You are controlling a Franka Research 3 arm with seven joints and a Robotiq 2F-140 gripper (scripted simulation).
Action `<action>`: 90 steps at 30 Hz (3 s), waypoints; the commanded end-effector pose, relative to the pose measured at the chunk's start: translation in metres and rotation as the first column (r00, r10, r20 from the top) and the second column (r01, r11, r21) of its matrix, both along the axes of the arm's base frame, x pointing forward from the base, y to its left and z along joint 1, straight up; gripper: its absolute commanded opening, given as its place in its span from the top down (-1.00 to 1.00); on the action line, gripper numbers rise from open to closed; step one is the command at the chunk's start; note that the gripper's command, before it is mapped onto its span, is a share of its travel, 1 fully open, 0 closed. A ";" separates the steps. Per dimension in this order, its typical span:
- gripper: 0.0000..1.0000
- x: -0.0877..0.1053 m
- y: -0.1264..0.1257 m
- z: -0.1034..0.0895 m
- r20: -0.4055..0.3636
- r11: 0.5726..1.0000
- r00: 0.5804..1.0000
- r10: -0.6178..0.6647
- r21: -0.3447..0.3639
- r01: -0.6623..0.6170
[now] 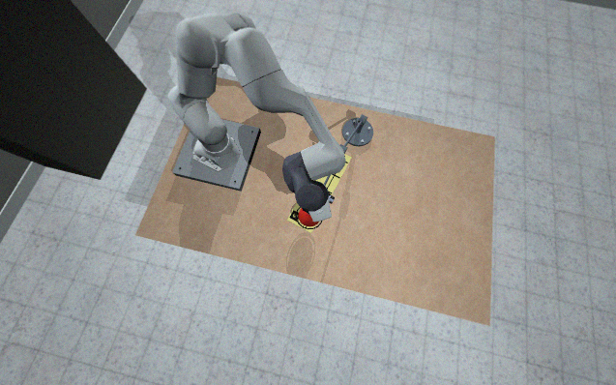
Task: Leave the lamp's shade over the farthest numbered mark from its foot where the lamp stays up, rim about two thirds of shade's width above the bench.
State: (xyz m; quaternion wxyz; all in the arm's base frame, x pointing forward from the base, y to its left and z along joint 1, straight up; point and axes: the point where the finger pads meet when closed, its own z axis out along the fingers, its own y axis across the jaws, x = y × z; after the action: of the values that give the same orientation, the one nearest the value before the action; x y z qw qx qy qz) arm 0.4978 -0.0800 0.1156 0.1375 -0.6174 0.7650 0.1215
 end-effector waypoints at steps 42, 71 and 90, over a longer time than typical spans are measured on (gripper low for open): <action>0.80 0.002 -0.032 0.001 0.018 1.000 1.000 0.002 -0.026 -0.002; 0.80 0.002 -0.029 0.001 0.018 1.000 1.000 0.002 -0.026 -0.002; 0.80 0.002 -0.035 0.004 0.018 1.000 1.000 0.002 -0.026 -0.002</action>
State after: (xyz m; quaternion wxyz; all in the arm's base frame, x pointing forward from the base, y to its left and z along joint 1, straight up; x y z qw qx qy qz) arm 0.4985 -0.0914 0.1161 0.1386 -0.6230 0.7601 0.1221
